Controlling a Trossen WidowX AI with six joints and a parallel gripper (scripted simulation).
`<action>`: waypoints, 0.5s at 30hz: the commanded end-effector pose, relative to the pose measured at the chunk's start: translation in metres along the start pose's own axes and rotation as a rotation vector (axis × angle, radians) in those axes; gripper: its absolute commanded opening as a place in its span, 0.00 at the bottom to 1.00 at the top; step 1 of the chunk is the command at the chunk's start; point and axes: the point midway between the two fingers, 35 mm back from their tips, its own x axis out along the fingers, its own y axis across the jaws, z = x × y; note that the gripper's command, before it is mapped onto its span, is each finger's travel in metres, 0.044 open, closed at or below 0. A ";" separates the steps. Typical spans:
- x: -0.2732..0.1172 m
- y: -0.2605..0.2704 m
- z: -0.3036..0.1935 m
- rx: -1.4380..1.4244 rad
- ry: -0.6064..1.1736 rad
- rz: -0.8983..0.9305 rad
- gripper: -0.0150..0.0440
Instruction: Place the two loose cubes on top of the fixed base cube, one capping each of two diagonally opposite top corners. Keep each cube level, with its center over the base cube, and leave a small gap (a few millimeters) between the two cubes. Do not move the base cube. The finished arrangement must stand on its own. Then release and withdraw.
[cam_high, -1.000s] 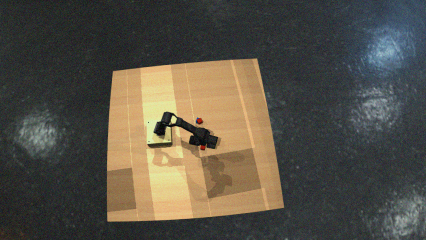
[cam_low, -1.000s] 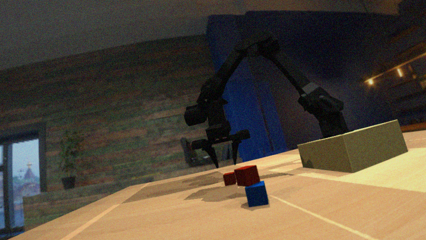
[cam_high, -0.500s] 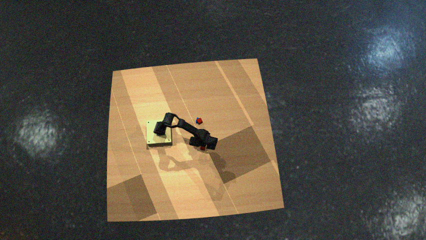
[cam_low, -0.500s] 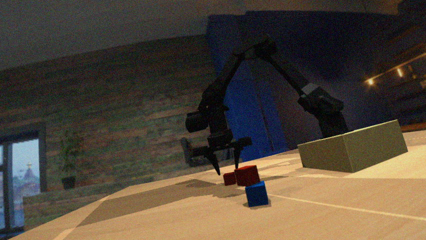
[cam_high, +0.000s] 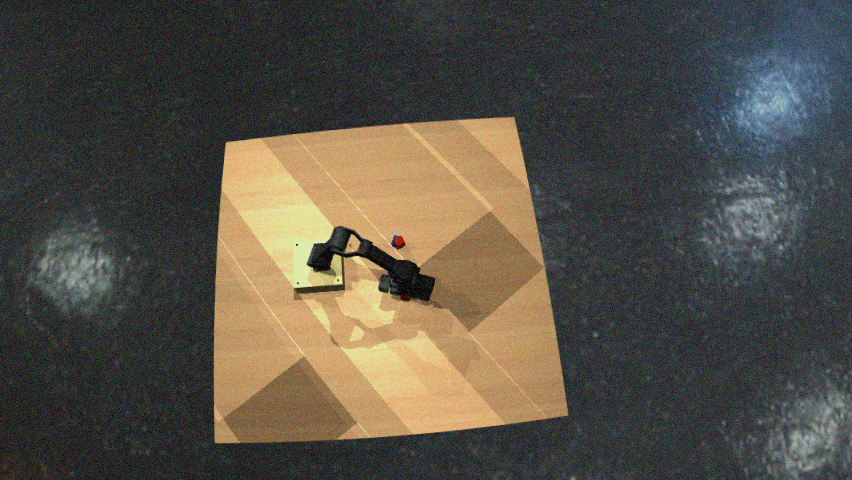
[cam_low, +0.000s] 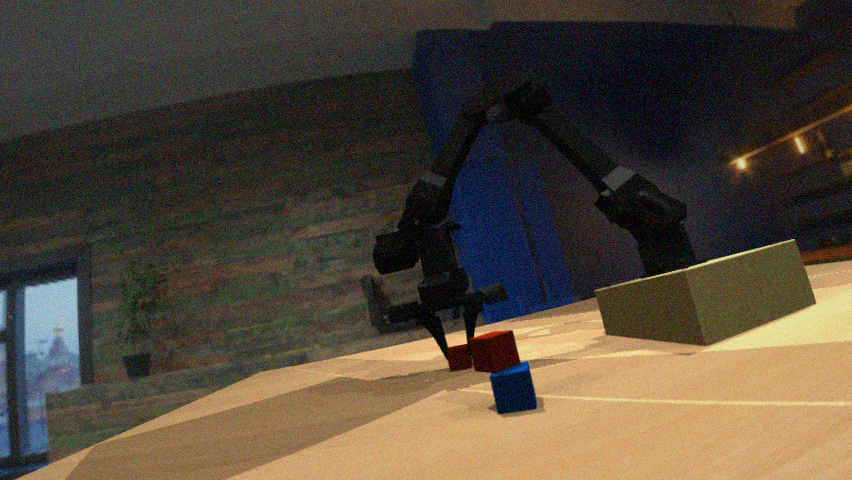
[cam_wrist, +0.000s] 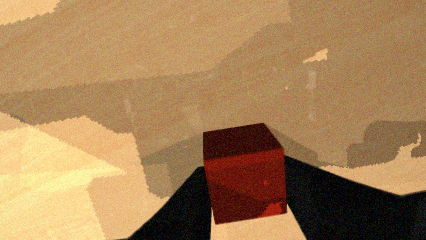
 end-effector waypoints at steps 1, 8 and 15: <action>0.001 0.000 0.000 -0.007 0.003 -0.001 0.43; -0.013 -0.003 -0.001 -0.007 0.002 -0.001 0.43; -0.034 -0.005 -0.001 -0.007 0.002 -0.001 0.43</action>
